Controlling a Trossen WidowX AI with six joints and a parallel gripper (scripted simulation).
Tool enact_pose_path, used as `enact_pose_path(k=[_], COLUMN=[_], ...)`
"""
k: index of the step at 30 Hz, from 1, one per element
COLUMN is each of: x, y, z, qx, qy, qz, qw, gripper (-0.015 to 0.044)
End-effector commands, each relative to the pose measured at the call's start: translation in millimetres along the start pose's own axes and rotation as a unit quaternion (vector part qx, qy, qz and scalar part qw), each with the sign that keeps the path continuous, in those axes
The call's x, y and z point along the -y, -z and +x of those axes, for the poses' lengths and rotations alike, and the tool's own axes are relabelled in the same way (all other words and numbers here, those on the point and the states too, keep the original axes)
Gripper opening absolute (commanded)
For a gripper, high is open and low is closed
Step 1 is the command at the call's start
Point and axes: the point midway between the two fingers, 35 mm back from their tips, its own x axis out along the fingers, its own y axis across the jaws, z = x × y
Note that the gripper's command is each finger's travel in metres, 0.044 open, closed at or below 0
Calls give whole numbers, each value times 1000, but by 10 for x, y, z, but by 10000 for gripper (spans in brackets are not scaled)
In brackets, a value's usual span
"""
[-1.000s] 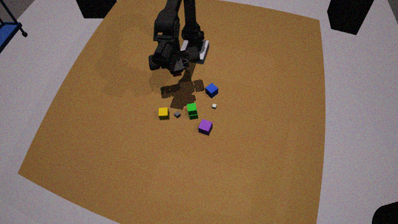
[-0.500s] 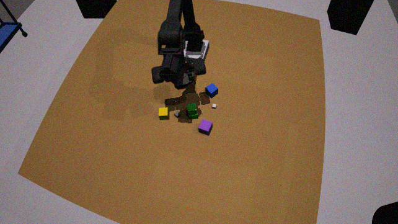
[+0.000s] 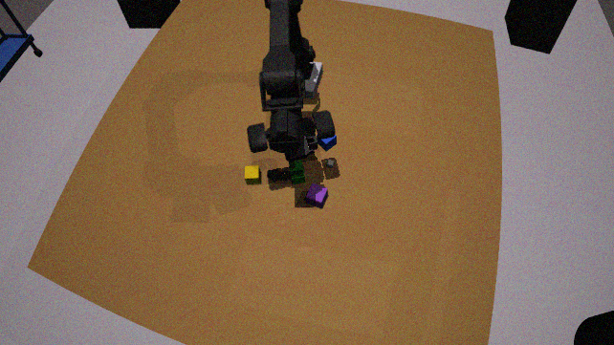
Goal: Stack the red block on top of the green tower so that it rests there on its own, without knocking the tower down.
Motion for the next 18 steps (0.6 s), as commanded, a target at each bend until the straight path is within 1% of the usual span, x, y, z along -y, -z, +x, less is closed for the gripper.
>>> enact_pose_path(k=[1,5,12,18], x=[0,1,2,1], y=[-38,-33,-28,-3], z=[73,219,286,504], qx=[-2,-2,-2,-2], qy=[2,2,2,2], qz=[3,3,3,3], qw=[1000,1000,1000,1000], gripper=[0,0,0,0])
